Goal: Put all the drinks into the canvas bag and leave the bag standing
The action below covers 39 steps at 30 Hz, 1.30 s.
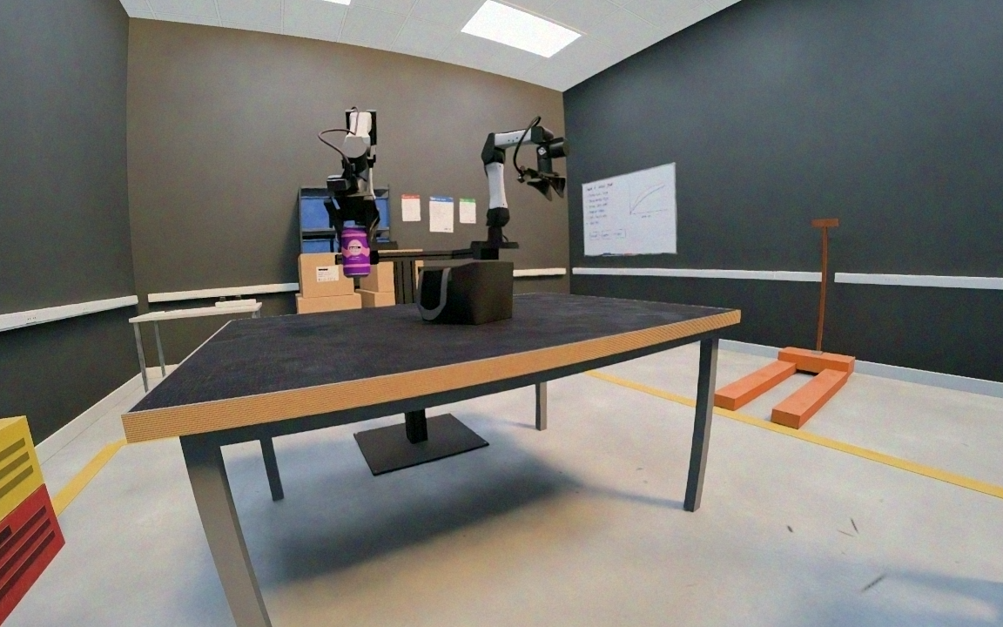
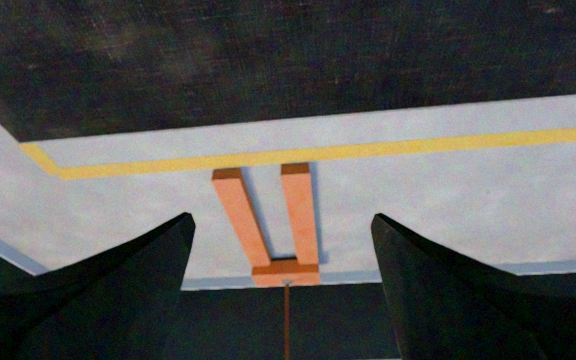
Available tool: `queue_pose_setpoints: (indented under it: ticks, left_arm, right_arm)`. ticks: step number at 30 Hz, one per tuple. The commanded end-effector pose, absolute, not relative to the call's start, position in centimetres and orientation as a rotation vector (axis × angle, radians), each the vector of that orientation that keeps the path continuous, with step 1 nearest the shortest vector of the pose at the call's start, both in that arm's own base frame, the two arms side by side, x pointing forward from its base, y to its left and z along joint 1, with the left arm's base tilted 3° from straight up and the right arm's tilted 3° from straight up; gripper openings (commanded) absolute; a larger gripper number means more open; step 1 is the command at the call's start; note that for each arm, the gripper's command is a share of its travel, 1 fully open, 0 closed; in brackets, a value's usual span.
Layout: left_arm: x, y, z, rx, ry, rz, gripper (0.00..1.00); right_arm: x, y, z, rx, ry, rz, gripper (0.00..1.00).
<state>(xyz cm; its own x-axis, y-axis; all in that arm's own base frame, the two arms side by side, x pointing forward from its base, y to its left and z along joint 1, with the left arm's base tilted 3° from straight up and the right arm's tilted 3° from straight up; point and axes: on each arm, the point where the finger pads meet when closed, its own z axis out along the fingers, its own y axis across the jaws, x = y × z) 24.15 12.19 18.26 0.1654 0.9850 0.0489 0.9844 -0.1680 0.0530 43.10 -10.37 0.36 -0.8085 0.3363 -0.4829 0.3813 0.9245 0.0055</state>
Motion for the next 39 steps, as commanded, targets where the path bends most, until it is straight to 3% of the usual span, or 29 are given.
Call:
queue_pose_setpoints:
  ticks: [1,19,39]
  left_arm:
    - [24.3,12.4,18.3,2.405,2.013,0.117,0.91]
    - [24.3,12.4,18.3,2.405,2.013,0.117,0.91]
    - [24.3,12.4,18.3,2.405,2.012,0.117,0.91]
  right_arm:
    - [45.0,-10.3,6.0,0.486,2.488,-0.126,0.74]
    - [45.9,-10.4,10.4,0.468,2.442,-0.123,0.74]
    - [45.5,-10.4,9.9,0.468,2.43,-0.124,0.74]
